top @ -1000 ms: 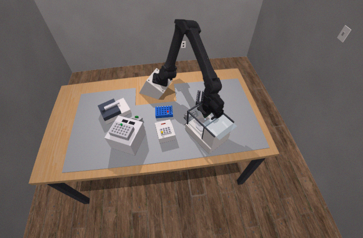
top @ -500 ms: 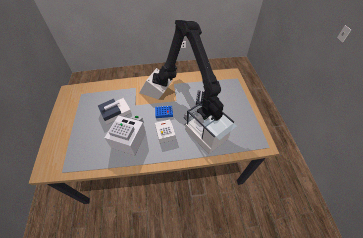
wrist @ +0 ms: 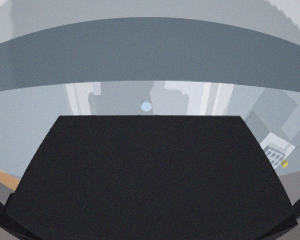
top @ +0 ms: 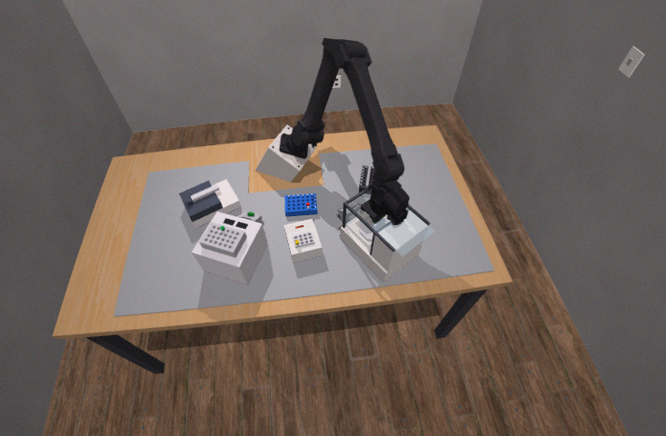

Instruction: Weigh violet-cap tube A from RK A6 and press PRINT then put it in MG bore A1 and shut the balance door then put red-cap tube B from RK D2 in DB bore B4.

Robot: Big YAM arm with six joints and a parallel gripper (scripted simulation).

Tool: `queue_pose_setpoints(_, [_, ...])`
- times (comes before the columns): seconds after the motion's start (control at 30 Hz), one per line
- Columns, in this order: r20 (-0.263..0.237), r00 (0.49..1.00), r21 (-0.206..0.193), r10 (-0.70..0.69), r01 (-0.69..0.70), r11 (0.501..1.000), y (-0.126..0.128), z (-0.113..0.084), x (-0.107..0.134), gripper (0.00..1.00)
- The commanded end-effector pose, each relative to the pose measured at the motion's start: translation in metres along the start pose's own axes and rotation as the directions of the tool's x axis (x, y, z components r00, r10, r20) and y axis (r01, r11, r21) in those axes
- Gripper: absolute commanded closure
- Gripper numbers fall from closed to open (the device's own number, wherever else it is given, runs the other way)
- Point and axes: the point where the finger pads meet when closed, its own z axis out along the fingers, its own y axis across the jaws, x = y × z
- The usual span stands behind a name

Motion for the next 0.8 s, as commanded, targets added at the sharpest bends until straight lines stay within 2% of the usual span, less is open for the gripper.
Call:
queue_pose_setpoints(0.0, [0.019, 1.000, 0.003, 0.006, -0.006, 1.000, -0.001, 0.002, -0.010, 0.91])
queue_pose_setpoints(0.03, [0.036, 0.999, 0.005, -0.008, 0.008, 1.000, 0.001, -0.009, -0.014, 0.91])
queue_pose_setpoints(0.77, [0.036, 0.999, 0.005, -0.008, 0.008, 1.000, 0.001, -0.009, -0.014, 0.91])
